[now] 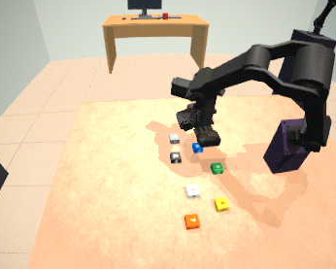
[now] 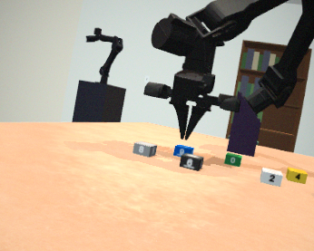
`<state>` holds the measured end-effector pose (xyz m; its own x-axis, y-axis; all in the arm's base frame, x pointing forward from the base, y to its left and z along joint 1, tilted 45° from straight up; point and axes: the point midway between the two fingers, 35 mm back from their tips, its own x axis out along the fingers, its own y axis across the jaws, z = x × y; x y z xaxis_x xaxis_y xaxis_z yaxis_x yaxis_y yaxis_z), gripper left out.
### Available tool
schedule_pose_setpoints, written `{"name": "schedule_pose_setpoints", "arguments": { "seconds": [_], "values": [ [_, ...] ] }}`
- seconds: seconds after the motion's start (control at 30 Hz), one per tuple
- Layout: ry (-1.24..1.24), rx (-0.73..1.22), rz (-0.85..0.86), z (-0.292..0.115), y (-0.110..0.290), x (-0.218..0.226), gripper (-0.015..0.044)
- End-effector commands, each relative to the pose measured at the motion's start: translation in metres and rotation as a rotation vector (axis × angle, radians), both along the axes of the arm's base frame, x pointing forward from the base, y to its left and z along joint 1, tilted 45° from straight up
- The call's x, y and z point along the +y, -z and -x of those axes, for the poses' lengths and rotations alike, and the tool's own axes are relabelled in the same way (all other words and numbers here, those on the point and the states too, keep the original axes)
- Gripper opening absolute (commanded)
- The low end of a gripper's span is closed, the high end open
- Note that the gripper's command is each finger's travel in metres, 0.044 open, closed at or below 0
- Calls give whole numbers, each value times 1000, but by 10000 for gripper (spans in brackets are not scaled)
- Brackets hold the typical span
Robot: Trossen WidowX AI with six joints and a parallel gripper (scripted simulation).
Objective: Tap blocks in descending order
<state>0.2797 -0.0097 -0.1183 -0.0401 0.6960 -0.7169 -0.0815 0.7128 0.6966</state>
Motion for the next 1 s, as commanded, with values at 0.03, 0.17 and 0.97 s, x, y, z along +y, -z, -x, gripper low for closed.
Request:
{"name": "schedule_pose_setpoints", "arguments": {
  "seconds": [0.03, 0.17, 0.97],
  "values": [
    [5, 8, -6, 2, 5, 6, 20],
    [5, 8, -6, 3, 10, 10, 20],
    [5, 8, -2, -2, -67, -66, 20]
  ]
}}
